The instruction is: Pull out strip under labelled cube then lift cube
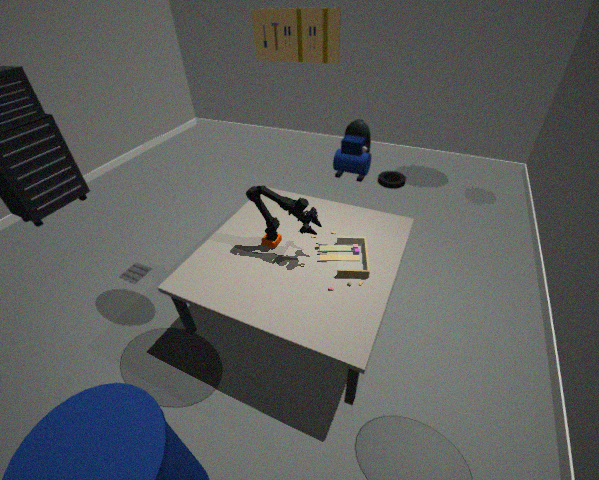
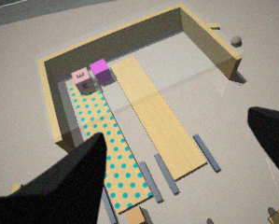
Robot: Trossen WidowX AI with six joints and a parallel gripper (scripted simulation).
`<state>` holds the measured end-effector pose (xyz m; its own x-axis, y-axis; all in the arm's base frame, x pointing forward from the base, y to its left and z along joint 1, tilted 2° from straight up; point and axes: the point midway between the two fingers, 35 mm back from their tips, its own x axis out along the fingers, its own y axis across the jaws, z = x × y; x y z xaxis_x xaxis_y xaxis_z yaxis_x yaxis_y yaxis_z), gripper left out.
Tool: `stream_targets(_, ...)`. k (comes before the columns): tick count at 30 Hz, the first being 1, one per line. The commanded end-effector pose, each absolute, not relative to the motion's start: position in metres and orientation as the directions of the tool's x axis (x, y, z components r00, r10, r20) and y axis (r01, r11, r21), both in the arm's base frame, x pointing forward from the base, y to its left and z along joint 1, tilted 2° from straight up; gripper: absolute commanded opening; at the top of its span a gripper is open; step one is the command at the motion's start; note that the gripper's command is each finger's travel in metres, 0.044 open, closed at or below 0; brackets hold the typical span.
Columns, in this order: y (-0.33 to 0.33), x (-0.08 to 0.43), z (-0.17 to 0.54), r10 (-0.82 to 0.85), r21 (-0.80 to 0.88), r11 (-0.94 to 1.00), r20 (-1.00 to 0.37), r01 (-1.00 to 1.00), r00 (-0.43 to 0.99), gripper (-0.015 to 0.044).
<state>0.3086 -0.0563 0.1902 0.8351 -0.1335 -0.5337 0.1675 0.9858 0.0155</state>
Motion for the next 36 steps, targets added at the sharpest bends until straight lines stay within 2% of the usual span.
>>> stream_targets(1, -0.056, 0.31, 0.192, -0.13, 0.02, 0.986, -0.529, 0.166, 0.839, 0.04)
stream_targets(2, -0.056, 0.31, 0.192, -0.13, 0.02, 0.986, -0.529, 0.166, 0.839, 0.04)
stream_targets(5, -0.053, 0.314, 0.188, -0.116, 0.02, 0.988, -0.56, 0.153, 0.821, 0.0321)
stream_targets(8, -0.042, 0.325, 0.175, -0.077, 0.018, 0.993, -0.648, 0.116, 0.758, 0.0242)
stream_targets(17, -0.015, 0.349, 0.123, 0.002, -0.014, 0.999, -0.92, -0.037, 0.391, 0.0006)
stream_targets(22, -0.003, 0.353, 0.095, 0.014, -0.006, 0.99, -0.99, -0.143, 0.14, 0.0)
stream_targets(24, -0.002, 0.36, 0.089, 0.014, -0.001, 0.986, -0.996, -0.167, 0.088, 0.0)
stream_targets(36, -0.001, 0.363, 0.082, 0.014, 0.002, 0.984, -0.997, -0.176, 0.07, 0.0)
